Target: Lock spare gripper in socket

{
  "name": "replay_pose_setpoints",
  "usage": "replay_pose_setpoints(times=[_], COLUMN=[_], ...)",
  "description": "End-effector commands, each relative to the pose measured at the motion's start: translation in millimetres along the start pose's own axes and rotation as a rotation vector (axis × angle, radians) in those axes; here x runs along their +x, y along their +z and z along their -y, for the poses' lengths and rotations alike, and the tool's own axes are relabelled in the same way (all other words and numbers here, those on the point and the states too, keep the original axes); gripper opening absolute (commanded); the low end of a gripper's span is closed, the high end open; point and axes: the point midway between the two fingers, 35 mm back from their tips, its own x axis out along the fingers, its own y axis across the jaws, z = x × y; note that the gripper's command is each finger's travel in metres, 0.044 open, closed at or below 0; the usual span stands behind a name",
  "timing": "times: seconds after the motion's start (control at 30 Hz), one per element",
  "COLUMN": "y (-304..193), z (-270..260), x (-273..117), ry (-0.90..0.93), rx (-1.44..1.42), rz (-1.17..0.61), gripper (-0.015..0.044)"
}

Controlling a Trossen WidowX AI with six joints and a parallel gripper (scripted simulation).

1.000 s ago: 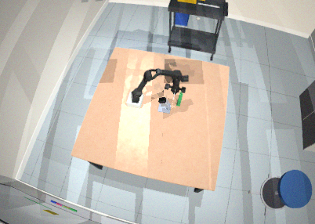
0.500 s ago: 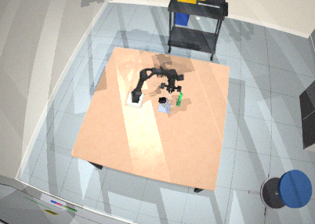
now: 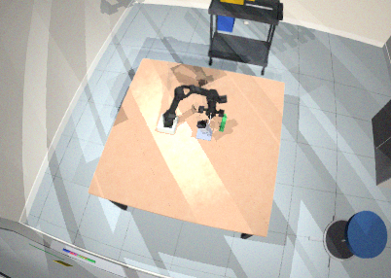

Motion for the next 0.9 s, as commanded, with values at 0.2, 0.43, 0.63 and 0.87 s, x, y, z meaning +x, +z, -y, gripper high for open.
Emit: replay_pose_setpoints(times=[0.2, 0.43, 0.63, 0.87], y=[-1.5, -6.0, -9.6, -14.2], z=[-1.1, -1.0, -1.1, -0.9], x=[8.9, 7.2, 8.9, 10.4], ry=[0.000, -0.001, 0.002, 0.004], rx=[0.001, 0.002, 0.002, 0.001], rz=[0.005, 0.005, 0.005, 0.005], gripper=[0.0000, 0.0000, 0.0000, 0.0000])
